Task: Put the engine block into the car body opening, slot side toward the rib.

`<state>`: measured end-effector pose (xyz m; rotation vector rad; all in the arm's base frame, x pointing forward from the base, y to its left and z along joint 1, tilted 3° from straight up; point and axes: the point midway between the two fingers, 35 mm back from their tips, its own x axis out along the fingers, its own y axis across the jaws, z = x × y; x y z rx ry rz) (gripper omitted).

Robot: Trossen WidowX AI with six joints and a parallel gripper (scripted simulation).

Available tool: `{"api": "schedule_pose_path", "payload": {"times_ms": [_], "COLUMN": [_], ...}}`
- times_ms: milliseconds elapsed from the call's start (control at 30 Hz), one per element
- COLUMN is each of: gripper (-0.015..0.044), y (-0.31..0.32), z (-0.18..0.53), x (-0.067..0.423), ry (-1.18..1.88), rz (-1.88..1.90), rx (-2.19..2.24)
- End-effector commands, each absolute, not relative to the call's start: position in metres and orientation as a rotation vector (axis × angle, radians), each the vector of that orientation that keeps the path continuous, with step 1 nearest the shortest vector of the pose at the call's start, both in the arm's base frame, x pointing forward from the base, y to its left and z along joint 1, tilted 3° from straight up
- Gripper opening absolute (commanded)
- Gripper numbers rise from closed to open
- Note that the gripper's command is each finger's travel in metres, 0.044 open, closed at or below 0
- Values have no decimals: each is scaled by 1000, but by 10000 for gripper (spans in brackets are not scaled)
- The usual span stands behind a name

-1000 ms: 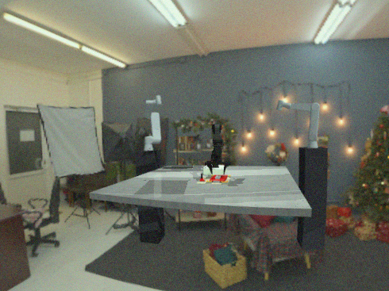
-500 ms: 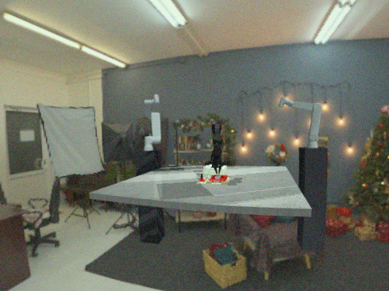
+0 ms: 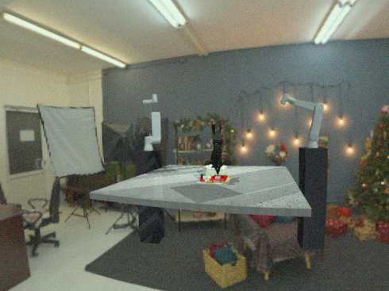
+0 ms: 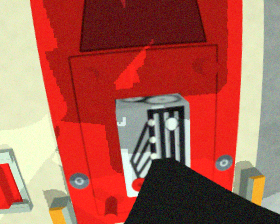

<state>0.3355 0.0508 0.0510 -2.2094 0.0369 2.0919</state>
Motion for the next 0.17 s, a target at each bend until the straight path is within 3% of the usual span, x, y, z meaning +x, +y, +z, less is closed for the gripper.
{"api": "schedule_pose_path", "payload": {"times_ms": [0, 33, 133], "gripper": [0, 0, 79], "y": [50, 50, 50], "z": [51, 51, 51], "x": [335, 335, 335], "ry": [45, 45, 45], "rz": [2090, 2090, 2090], "rx": [-2208, -2208, -2208]}}
